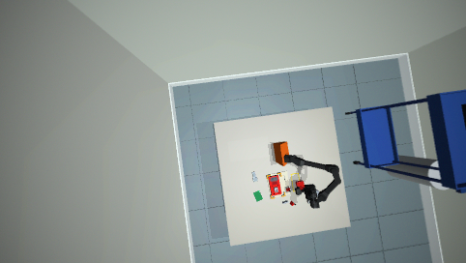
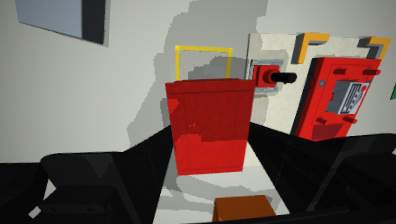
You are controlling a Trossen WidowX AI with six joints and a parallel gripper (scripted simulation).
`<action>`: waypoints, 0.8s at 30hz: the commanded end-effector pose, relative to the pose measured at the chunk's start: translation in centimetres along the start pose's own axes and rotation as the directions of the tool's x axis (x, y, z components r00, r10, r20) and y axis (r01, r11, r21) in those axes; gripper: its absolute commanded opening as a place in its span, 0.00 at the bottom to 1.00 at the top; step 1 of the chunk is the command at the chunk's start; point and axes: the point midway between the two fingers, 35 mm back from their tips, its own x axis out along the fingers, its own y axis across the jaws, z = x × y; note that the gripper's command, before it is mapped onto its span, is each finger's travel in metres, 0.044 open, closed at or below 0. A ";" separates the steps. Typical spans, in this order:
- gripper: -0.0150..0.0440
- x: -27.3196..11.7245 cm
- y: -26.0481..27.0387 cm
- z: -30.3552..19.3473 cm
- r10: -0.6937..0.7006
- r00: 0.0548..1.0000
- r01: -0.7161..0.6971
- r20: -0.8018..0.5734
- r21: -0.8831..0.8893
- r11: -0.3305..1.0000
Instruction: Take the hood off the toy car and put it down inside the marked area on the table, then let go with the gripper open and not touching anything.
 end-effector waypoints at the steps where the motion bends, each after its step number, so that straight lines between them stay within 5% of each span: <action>1: 0.25 0.5 -0.1 -0.2 0.004 1.000 -0.004 -0.009 0.011 1.000; 24: 0.25 2.1 -0.1 -0.2 0.004 1.000 -0.004 -0.009 0.011 1.000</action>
